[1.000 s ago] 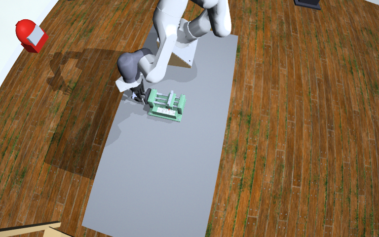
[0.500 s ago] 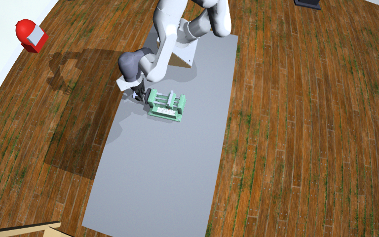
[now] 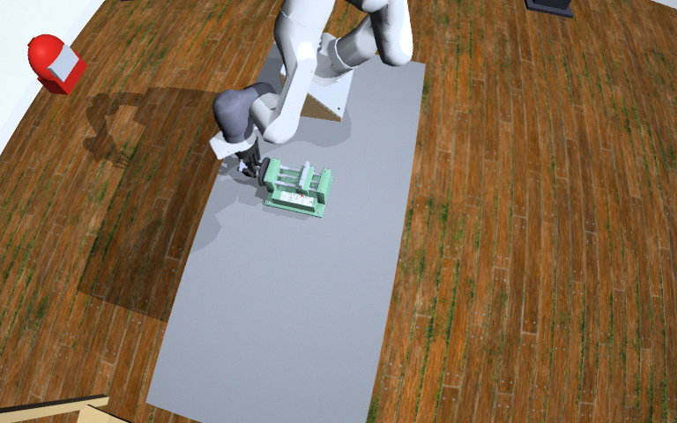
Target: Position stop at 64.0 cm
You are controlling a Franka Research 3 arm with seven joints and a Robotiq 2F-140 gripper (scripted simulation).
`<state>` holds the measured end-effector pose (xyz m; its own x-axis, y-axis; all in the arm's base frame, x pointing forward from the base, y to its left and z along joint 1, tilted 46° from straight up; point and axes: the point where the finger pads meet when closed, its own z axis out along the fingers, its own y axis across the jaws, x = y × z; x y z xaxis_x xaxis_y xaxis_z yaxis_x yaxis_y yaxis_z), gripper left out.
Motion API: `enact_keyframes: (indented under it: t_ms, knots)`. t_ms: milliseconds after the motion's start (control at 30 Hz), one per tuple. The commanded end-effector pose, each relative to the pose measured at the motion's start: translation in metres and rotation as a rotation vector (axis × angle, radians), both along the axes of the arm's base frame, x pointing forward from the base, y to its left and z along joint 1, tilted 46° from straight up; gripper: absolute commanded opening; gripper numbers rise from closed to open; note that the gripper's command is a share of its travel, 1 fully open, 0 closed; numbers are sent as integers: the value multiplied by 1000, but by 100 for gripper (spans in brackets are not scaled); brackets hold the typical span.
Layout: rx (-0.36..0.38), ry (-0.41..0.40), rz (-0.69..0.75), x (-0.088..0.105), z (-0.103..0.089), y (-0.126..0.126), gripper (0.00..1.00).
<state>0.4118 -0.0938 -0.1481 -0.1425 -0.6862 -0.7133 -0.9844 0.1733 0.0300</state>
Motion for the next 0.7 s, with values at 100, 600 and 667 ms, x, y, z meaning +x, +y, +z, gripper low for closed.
enact_keyframes:
  t_ms: [100, 600, 667]
  knots:
    - [0, -1, 6, -9, -1, 1, 4]
    - [0, -1, 6, -26, 6, -3, 4]
    - [0, -1, 6, -29, 8, -4, 4]
